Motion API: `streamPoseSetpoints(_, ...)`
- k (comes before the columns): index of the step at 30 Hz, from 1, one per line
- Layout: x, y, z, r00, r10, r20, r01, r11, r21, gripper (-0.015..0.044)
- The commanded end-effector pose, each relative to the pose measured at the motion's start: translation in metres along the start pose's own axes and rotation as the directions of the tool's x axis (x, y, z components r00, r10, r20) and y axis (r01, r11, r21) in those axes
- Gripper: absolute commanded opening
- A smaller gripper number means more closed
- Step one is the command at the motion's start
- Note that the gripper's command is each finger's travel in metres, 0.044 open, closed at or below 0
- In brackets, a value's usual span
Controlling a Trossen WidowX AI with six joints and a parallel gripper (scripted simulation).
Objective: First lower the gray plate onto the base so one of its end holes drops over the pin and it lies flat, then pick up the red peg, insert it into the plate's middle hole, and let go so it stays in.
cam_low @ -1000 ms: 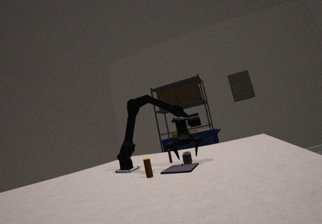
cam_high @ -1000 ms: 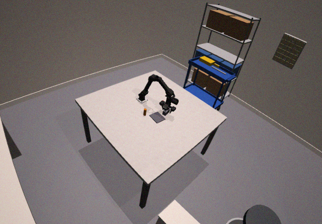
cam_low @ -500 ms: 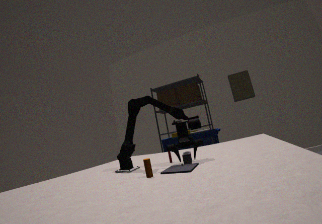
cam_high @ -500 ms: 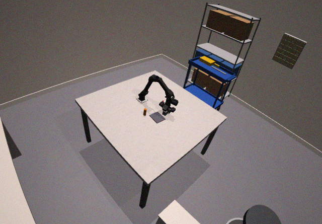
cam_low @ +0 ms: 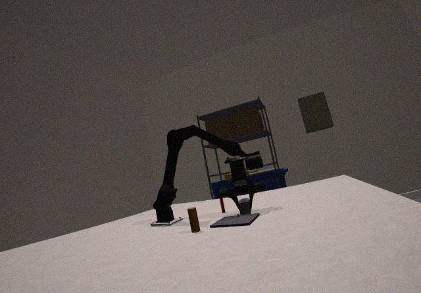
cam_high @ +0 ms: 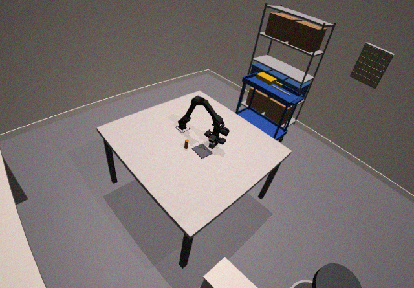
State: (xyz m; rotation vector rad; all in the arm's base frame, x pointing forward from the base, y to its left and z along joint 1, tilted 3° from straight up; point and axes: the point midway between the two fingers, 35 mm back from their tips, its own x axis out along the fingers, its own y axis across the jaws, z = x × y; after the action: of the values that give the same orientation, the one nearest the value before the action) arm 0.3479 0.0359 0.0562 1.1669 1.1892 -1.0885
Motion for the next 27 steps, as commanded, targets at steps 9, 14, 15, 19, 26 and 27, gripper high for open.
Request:
streamPoseSetpoints(9,-0.016,0.013,0.004,0.997,0.076,0.023,-0.076,0.997,-0.012,0.0000)
streamPoseSetpoints(14,-0.029,0.015,0.004,0.997,0.068,0.021,-0.068,0.998,-0.011,0.0000)
streamPoseSetpoints(15,-0.032,0.015,0.003,0.998,0.066,0.020,-0.066,0.998,-0.010,0.0000)
streamPoseSetpoints(19,-0.044,0.016,0.003,0.998,0.058,0.018,-0.058,0.998,-0.009,0.0000)
streamPoseSetpoints(26,-0.065,0.016,0.001,0.999,0.045,0.014,-0.045,0.999,-0.007,0.0000)
streamPoseSetpoints(27,-0.068,0.016,0.001,0.999,0.043,0.014,-0.043,0.999,-0.007,0.0000)
